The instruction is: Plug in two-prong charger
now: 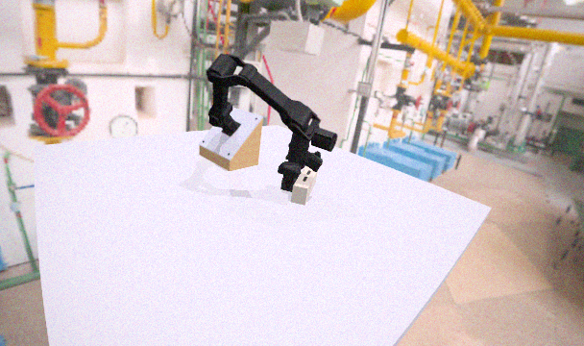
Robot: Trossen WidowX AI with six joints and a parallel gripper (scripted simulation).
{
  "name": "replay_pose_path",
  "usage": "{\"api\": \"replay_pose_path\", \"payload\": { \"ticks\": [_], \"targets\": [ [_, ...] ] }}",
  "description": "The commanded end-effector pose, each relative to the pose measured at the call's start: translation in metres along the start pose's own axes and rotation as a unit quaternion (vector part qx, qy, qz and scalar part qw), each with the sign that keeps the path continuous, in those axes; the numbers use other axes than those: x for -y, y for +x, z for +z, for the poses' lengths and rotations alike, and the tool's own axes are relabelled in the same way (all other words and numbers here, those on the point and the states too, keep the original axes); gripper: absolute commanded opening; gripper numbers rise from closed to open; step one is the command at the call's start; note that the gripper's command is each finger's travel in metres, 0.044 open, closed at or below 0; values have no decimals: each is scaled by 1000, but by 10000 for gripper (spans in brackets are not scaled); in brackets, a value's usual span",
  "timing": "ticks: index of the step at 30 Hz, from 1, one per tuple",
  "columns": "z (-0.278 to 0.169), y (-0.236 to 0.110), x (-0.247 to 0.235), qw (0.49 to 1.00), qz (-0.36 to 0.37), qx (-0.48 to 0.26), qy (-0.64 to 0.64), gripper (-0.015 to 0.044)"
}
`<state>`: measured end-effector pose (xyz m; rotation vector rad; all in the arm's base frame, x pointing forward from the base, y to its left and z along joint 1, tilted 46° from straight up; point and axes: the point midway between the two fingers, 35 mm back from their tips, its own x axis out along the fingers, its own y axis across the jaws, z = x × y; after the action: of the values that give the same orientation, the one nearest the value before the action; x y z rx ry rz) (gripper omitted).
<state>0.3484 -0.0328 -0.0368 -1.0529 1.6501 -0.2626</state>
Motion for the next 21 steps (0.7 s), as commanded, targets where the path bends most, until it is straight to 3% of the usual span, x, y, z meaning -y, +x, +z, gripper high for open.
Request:
{"api": "replay_pose_path", "payload": {
  "ticks": [1,21],
  "targets": [
    [6,-3,0,1000,0,10,6,0],
    [8,-2,0,1000,0,10,6,0]
  ]
}}
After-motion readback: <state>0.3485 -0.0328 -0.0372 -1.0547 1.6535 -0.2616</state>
